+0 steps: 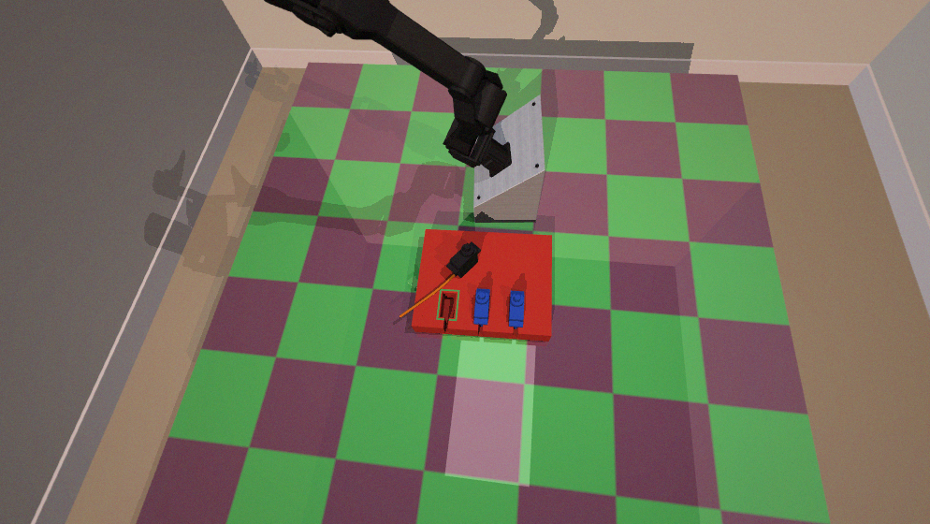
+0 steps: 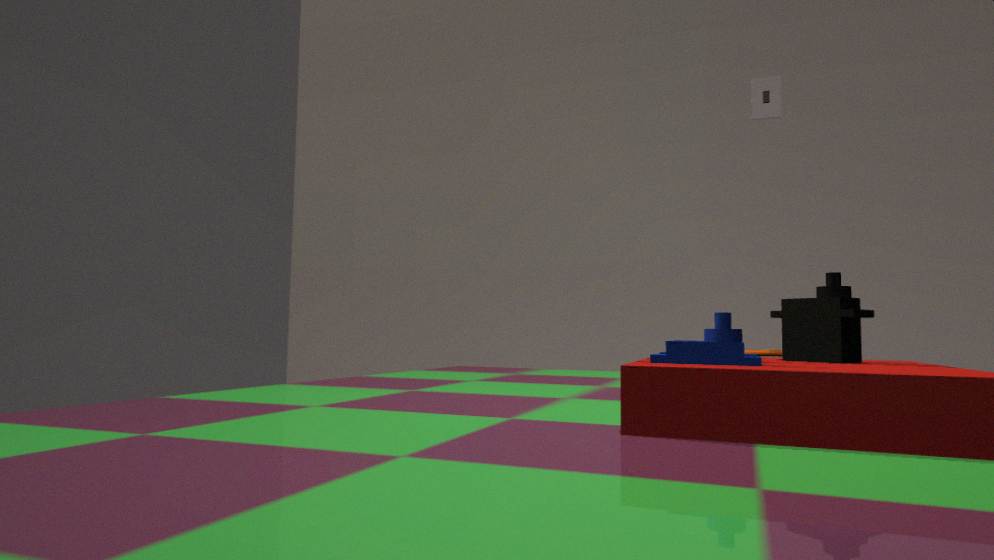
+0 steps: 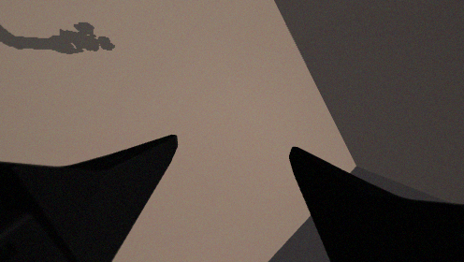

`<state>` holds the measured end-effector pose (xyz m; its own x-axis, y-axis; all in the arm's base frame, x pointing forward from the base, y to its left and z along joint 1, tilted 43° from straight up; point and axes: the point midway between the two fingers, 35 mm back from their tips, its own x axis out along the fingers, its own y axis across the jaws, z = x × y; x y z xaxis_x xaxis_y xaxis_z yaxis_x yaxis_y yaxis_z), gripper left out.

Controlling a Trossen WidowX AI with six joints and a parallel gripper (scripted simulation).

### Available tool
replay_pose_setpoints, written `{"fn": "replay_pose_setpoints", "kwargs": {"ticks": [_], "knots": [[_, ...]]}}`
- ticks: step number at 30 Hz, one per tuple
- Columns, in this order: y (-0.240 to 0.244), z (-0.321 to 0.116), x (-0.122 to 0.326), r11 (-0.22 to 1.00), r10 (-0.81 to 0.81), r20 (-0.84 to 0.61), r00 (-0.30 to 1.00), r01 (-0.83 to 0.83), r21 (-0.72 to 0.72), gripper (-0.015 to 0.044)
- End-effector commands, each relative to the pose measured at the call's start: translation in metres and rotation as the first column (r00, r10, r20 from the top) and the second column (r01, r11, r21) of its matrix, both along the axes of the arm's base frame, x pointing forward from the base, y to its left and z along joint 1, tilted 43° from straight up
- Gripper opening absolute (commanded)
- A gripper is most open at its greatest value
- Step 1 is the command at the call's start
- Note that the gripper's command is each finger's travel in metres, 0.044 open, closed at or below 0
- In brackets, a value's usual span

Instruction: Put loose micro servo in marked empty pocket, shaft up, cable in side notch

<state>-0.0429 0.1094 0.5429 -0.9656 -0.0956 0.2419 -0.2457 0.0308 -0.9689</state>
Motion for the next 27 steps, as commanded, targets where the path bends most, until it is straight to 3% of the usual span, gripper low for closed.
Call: {"fn": "replay_pose_setpoints", "kwargs": {"ticks": [1, 10, 27], "knots": [[-0.013, 0.0, -0.009, 0.999, 0.049, 0.009, 0.999, -0.05, 0.005, 0.044], [-0.034, -0.001, -0.024, 0.989, 0.147, 0.039, 0.988, -0.146, -0.025, 0.044], [-0.114, -0.022, -0.053, 0.878, 0.479, 0.161, 0.863, -0.466, -0.112, 0.044]]}}
